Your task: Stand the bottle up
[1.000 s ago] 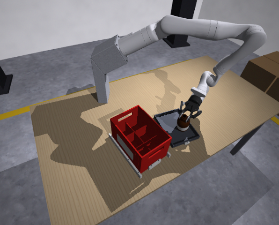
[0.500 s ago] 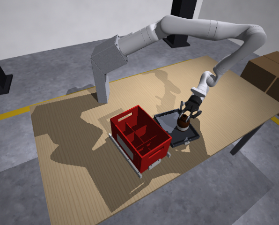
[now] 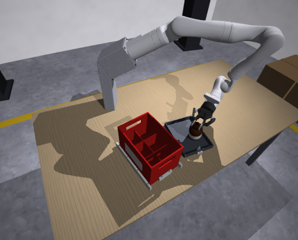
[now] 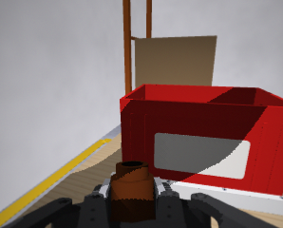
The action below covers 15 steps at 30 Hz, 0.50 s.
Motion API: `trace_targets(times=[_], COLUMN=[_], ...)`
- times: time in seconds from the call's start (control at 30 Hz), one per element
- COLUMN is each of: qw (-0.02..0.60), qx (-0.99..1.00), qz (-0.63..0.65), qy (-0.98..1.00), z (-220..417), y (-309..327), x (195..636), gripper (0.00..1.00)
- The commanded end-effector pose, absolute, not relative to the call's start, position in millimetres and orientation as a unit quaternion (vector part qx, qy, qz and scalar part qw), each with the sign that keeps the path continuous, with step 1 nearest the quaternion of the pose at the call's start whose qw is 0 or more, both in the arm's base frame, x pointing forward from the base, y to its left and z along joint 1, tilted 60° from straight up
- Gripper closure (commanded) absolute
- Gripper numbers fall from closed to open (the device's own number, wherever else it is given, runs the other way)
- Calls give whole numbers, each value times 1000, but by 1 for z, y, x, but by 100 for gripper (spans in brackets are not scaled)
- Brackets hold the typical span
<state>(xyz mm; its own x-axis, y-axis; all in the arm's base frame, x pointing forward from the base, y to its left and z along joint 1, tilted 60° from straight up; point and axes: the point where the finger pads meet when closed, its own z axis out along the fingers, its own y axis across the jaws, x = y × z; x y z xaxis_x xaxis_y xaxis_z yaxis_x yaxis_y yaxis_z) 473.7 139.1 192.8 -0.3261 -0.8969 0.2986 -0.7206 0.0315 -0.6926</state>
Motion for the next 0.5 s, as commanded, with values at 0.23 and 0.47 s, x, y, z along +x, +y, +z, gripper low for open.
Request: trace_targets(times=[0.23, 0.47], qw=[110, 110], qx=[-569, -569], qz=[-400, -400], qy=[710, 710], z=[193, 193], y=[139, 139], x=[474, 474], gripper=[100, 0])
